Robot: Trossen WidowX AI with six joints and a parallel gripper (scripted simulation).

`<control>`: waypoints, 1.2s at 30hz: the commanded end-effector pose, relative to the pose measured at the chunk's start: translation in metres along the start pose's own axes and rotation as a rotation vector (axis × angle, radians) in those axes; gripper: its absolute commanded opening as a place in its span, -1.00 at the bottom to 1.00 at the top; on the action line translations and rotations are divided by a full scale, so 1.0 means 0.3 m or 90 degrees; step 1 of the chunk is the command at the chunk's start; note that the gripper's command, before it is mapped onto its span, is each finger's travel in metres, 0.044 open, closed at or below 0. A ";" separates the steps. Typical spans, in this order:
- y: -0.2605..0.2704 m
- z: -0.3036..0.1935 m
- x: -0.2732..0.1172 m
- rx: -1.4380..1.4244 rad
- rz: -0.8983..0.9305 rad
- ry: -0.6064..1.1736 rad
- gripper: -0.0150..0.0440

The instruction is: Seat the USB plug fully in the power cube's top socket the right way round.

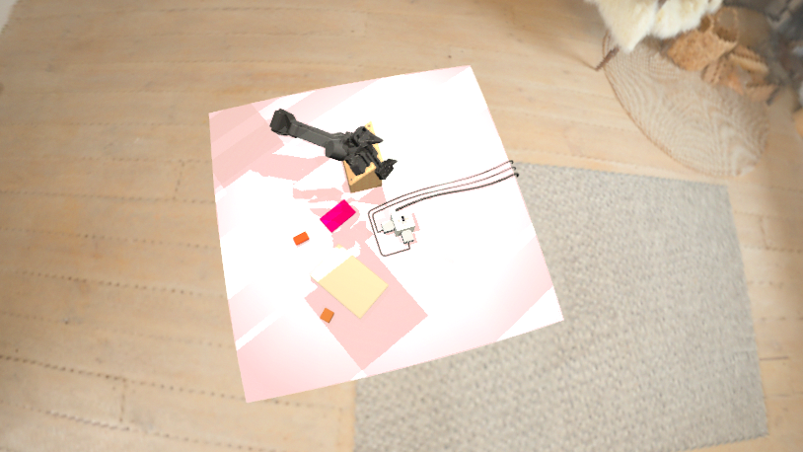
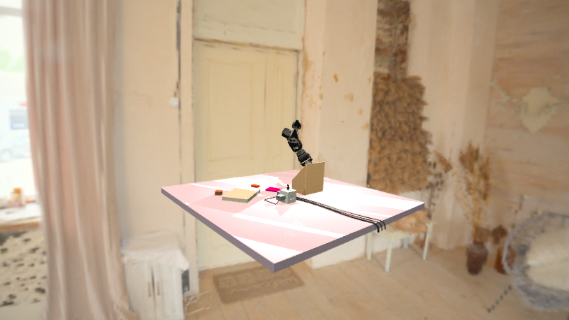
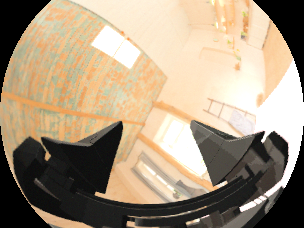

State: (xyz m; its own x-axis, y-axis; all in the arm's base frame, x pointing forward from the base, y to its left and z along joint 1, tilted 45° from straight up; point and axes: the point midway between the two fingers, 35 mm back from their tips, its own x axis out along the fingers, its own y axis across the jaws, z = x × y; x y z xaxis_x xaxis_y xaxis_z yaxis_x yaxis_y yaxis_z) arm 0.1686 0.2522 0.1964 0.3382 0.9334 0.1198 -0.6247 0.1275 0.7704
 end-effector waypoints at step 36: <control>-0.962 -0.034 -0.398 0.359 -1.424 -0.520 1.00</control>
State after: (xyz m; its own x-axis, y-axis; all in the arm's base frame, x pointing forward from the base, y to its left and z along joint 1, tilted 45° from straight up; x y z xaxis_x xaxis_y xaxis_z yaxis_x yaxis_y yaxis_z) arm 0.2995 0.1863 -0.0336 0.3670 -0.0817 -0.9266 0.8640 0.3990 0.3070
